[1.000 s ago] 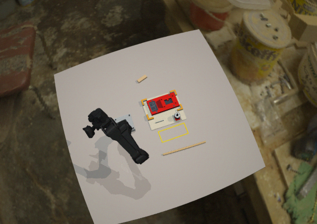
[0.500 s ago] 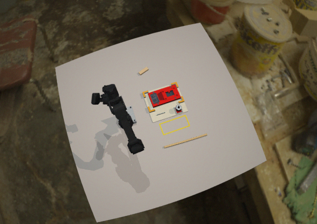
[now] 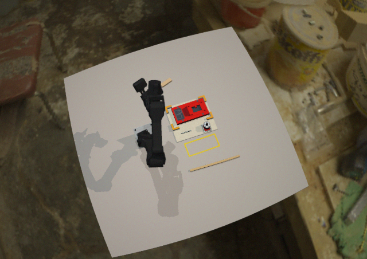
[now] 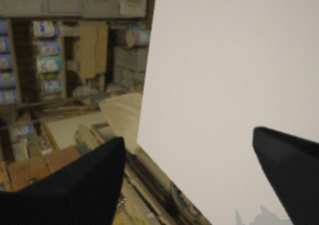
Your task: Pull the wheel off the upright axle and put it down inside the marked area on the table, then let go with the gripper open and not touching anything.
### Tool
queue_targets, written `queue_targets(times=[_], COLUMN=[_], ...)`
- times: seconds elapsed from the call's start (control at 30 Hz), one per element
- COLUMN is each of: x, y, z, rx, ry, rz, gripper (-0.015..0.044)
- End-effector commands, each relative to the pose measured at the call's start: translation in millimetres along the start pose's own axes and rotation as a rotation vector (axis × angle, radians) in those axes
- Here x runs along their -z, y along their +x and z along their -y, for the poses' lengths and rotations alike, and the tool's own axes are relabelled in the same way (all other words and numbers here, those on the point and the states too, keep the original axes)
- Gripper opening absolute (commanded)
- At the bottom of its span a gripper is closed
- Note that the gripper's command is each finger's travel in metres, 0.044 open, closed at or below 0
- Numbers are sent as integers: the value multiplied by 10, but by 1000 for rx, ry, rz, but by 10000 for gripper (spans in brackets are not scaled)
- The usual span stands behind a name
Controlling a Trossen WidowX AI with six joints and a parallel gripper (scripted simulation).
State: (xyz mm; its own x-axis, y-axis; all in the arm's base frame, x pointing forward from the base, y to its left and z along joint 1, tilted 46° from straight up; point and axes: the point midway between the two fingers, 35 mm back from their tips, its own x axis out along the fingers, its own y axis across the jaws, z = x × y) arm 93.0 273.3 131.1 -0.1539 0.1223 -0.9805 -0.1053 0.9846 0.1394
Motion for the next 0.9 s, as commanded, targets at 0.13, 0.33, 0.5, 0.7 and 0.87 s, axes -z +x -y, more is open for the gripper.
queue_targets(times=[0.13, 0.33, 0.5, 0.7, 0.87], x=[-823, -1308, -1615, -1905, -2074], y=[-32, -26, -30, -52, -88], z=[445, 873, 1245, 1762, 2185], rx=[127, 208, 280, 375, 459], ry=[420, 698, 908, 1147, 1330], rz=[150, 245, 324, 410, 491], gripper=[300, 300, 300, 300, 300])
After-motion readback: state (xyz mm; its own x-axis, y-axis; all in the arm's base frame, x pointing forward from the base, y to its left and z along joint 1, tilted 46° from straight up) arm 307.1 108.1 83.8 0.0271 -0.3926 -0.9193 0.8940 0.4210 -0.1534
